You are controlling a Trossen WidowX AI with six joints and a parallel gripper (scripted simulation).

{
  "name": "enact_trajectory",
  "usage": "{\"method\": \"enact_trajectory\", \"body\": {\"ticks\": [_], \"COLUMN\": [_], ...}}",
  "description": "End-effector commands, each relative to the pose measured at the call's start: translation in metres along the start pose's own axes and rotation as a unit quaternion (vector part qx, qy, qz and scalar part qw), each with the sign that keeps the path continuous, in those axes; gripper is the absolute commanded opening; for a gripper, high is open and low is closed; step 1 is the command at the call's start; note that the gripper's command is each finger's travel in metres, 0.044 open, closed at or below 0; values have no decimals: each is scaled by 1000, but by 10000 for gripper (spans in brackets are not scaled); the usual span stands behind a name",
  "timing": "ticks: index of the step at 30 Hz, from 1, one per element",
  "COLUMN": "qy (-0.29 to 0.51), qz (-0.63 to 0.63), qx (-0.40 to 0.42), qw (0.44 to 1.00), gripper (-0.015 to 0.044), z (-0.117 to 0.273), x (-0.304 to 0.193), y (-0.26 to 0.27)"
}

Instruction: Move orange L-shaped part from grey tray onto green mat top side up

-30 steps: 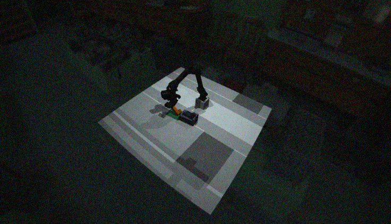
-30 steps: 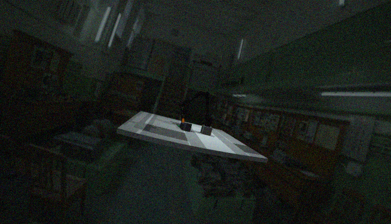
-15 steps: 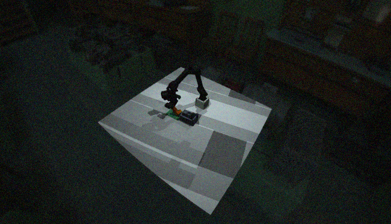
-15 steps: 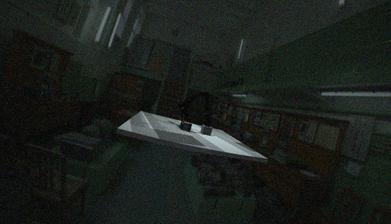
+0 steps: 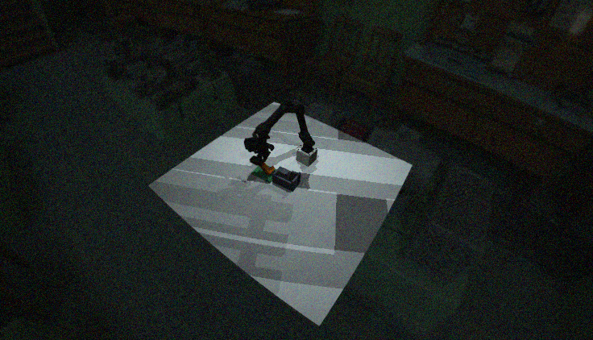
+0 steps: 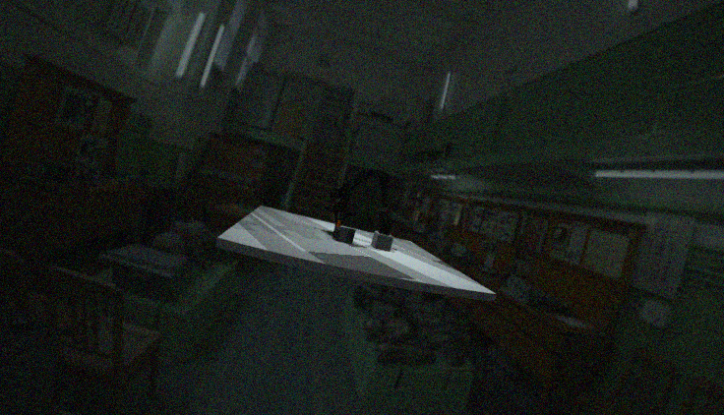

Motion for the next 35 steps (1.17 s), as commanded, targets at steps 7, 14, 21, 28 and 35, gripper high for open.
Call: {"method": "enact_trajectory", "body": {"ticks": [7, 14, 21, 28, 35], "qy": [0, -8, -8, -8, -8], "qz": [2, 0, 0, 0, 0], "qx": [0, 7, 7, 7, 7], "qw": [1000, 1000, 1000, 1000, 1000], "gripper": [400, 400, 400, 400, 400], "z": [78, 86, 86, 86, 86], "x": [1, 3, 3, 3, 3], "y": [1, 2, 2, 2, 2]}}
Point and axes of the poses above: the point midway between the two fingers, 35 mm back from their tips, its own z axis back along the fingers, its own y axis across the jaws, x = y × z, the point moved 2 cm from there along z, back along the fingers, and after that the axes turned 13 degrees about z, right-handed, at the moved point
